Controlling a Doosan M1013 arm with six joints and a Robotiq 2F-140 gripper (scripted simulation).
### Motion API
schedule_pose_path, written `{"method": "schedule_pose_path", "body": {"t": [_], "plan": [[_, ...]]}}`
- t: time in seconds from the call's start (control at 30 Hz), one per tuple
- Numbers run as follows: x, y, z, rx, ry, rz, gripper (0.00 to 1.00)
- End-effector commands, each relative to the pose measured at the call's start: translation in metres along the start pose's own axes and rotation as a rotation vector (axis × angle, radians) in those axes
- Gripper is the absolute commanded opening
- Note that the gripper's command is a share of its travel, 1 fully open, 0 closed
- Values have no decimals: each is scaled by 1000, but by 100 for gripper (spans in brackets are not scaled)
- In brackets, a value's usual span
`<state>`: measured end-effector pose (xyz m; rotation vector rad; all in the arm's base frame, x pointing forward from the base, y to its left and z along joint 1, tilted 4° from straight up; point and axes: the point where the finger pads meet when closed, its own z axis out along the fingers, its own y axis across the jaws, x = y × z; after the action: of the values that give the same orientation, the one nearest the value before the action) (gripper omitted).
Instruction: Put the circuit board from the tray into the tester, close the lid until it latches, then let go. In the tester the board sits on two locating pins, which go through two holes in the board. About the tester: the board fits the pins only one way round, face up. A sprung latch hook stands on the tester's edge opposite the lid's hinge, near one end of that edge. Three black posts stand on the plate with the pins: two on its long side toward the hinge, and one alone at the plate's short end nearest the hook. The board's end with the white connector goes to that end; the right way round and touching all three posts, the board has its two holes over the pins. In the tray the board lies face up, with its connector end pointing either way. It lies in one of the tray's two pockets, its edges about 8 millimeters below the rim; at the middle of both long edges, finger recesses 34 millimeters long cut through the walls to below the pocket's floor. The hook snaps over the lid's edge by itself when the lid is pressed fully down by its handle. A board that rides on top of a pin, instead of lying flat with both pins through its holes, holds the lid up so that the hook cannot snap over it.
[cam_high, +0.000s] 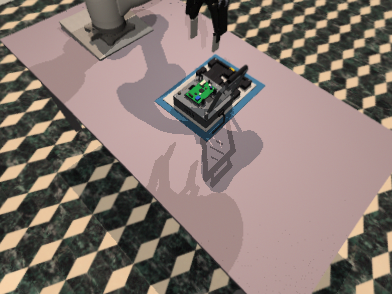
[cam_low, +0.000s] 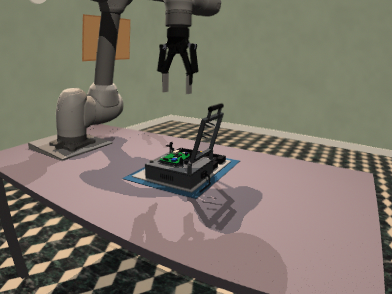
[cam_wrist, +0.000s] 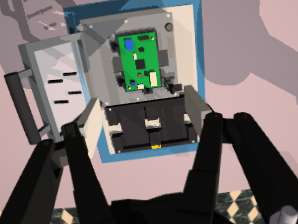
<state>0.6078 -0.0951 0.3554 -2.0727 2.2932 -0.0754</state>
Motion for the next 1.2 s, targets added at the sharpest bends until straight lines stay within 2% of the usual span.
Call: {"method": "schedule_pose_path", "body": {"t": [0.0,0.17,0.2,1.17], "plan": [[0,0,-2,0,0,0,58],[0,0,-3,0,0,0,58],[0,0,-3,0,0,0,30],[0,0,-3,0,0,0,30]]}}
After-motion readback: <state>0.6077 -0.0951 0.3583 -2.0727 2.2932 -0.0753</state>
